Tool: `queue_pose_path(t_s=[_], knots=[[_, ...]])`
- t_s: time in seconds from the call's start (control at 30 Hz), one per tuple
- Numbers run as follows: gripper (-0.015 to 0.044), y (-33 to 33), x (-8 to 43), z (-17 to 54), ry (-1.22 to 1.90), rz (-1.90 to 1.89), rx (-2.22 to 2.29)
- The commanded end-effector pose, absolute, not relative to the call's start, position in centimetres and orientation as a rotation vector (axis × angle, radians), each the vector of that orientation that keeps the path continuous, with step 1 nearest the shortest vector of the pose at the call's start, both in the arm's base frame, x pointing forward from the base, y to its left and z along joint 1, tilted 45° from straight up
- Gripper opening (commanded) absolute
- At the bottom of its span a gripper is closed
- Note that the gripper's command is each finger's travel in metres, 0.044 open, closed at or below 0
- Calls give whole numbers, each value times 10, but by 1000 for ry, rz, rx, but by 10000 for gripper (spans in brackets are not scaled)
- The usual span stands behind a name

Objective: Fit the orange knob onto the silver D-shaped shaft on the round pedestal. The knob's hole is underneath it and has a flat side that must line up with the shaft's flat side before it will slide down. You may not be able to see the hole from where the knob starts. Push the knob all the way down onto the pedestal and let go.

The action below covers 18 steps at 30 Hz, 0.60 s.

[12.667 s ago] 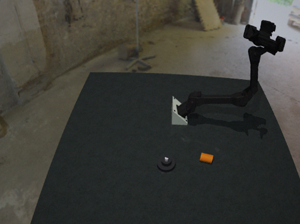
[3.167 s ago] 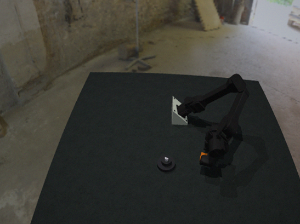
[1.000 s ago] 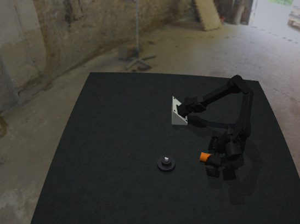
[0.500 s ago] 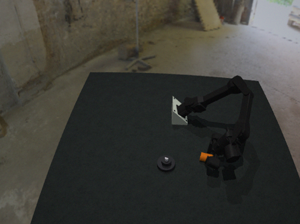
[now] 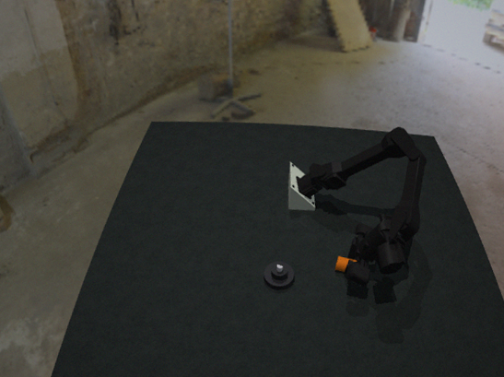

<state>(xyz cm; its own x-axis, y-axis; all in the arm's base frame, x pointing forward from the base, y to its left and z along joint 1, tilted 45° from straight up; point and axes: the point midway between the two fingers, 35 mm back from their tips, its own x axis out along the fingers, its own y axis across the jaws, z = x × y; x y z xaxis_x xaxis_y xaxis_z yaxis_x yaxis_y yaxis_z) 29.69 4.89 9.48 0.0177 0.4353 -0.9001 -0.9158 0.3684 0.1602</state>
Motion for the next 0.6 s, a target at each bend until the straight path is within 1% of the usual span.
queue_pose_path(t_s=[0.0, 0.2, 0.57], knots=[[180, 49, 297, 94, 1097, 1136, -550], [179, 47, 296, 95, 1070, 1143, -535], [179, 35, 291, 93, 897, 1170, -412]])
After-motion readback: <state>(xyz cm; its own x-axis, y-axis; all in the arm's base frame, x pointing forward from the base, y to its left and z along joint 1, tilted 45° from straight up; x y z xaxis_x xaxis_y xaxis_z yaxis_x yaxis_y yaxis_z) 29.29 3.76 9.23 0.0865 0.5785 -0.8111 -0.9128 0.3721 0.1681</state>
